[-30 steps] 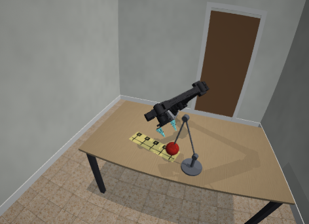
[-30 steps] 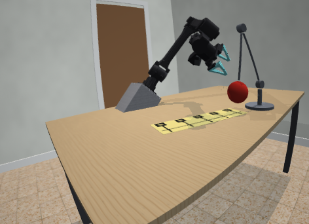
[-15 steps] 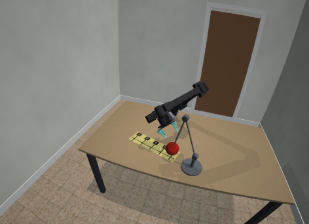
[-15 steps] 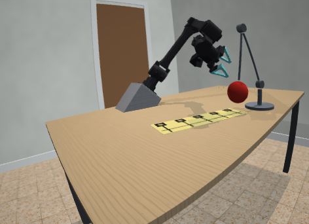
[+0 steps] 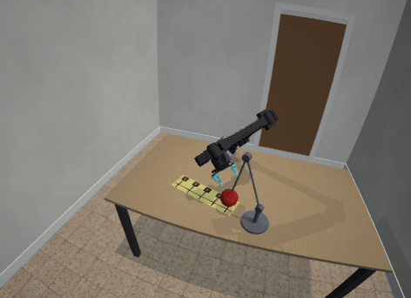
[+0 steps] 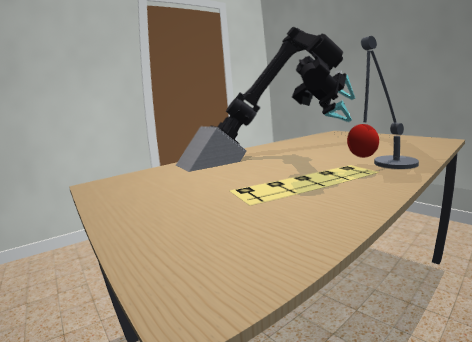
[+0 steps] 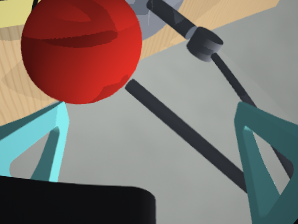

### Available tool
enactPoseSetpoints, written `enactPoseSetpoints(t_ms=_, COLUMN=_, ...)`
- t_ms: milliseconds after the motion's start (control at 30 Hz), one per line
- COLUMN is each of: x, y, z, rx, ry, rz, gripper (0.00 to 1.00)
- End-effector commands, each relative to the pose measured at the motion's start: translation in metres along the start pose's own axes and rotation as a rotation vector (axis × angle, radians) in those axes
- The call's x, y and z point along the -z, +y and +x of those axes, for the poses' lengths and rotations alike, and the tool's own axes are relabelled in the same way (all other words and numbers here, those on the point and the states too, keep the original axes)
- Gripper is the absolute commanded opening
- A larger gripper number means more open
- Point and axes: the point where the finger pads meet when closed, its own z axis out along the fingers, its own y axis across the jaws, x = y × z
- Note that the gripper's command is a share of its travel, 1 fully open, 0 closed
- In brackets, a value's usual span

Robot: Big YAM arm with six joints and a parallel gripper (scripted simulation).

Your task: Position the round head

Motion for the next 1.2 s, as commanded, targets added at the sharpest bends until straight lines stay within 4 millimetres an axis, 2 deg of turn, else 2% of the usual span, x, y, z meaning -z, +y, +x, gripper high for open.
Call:
enactPoseSetpoints(t_ms=0, x=-0.004, y=-0.0062, z=0.0047, rx=-0.261, ry=-0.016, rz=-0.031, gripper=1.0)
enactPoseSetpoints(t_ms=167, x=-0.0093, y=-0.0068, z=0.0029, rx=-0.26, ry=-0.027, rz=-0.029, gripper=1.0)
enactPoseSetpoints(t_ms=1167, x=-0.0114, y=-0.0066, z=0.0038, rx=-0.262, ry=-0.033, rz=-0.003, gripper=1.0)
